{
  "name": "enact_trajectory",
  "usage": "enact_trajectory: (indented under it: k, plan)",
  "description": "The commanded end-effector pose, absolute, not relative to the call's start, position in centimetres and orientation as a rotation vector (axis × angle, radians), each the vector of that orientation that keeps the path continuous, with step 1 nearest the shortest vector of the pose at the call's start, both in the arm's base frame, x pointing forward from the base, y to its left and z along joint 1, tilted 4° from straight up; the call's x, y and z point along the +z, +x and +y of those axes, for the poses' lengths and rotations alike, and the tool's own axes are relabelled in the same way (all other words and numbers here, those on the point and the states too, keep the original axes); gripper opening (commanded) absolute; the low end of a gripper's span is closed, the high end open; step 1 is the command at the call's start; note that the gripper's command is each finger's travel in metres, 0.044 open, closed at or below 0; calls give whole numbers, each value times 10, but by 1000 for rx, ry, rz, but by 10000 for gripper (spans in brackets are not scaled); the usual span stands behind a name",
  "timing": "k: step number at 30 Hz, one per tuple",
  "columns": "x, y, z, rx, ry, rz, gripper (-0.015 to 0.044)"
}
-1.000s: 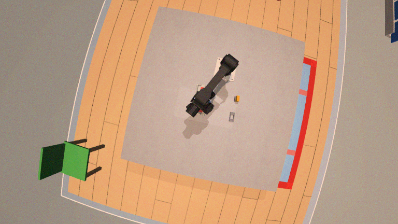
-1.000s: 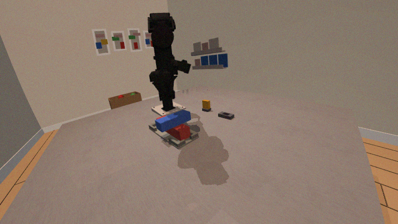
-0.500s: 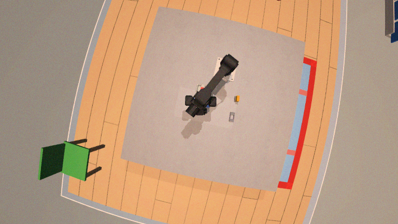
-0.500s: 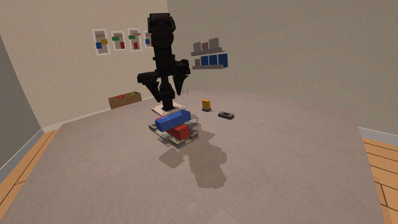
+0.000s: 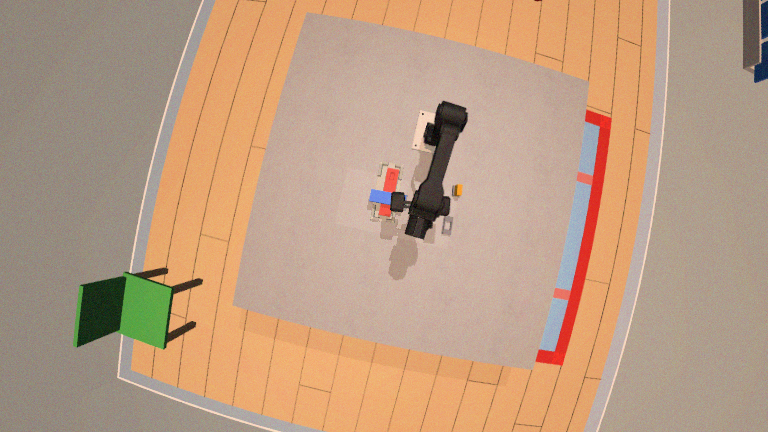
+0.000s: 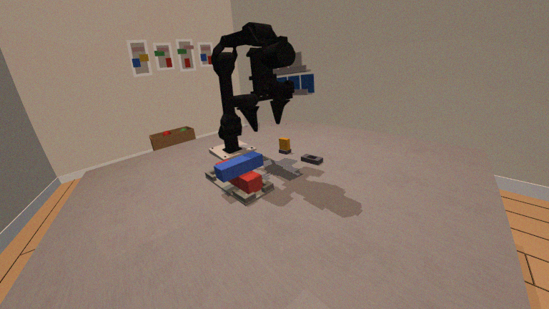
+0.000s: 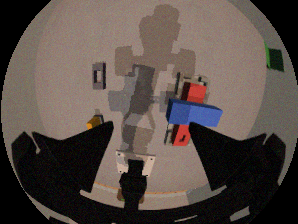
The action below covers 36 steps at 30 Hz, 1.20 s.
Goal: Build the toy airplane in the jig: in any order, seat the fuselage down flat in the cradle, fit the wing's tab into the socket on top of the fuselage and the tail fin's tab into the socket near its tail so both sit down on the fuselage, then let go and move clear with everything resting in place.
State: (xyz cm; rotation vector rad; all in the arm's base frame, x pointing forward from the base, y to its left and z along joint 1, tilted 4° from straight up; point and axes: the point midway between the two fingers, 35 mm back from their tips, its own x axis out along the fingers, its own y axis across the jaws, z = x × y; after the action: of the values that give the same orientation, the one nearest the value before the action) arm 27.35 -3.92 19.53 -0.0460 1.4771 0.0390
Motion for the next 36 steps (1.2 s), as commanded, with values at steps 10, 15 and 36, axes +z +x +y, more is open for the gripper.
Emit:
enact_trajectory:
  k: [10,15,36]
  plan:
    - [187,207,103,39,-37,1479,440]
    - [185,187,122,41,-35,1477,440]
    - [112,194,123,41,-35,1477,440]
